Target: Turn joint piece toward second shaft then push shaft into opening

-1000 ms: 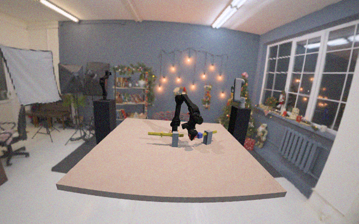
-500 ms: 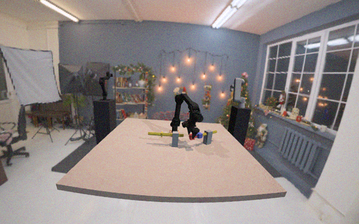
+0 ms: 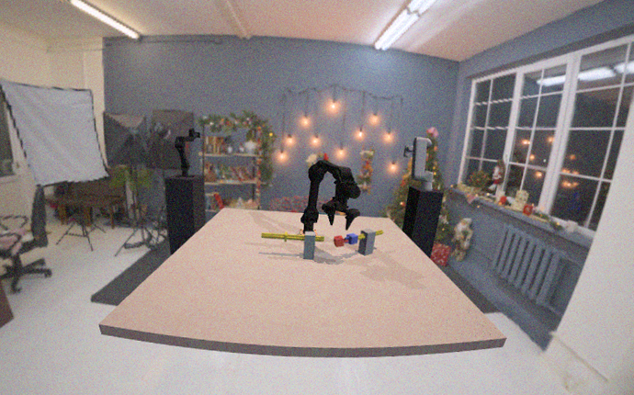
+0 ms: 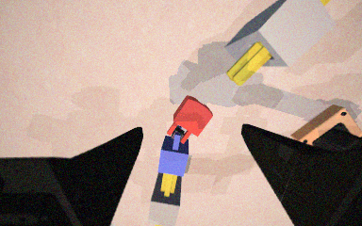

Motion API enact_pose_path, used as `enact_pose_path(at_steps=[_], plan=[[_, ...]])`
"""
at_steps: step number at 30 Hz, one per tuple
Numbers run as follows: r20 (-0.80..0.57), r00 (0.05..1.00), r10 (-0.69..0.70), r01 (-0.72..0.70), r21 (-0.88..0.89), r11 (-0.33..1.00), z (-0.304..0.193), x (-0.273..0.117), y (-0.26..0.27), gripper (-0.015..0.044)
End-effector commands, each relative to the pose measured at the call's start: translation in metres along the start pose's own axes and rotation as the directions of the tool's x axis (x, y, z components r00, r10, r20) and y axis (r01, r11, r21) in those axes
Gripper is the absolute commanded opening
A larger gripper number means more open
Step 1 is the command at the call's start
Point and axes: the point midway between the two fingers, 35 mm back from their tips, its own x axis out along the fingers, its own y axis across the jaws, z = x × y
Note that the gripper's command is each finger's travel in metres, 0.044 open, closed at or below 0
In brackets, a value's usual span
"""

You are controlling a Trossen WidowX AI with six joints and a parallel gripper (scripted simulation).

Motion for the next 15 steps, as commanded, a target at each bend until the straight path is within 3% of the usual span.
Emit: enact_pose_path(at_steps=[1, 8, 15], plan=[[-0.001, 1.000, 0.012, -0.012, -0.134, 0.991, -0.001, -0.018, -0.001, 0.0440], [0.003, 1.000, 0.031, -0.028, -0.358, 0.933, -0.002, -0.049, -0.006, 0.0440], [0.004, 0.999, 0.032, -0.028, -0.383, 0.923, -0.002, -0.052, -0.007, 0.0440]])
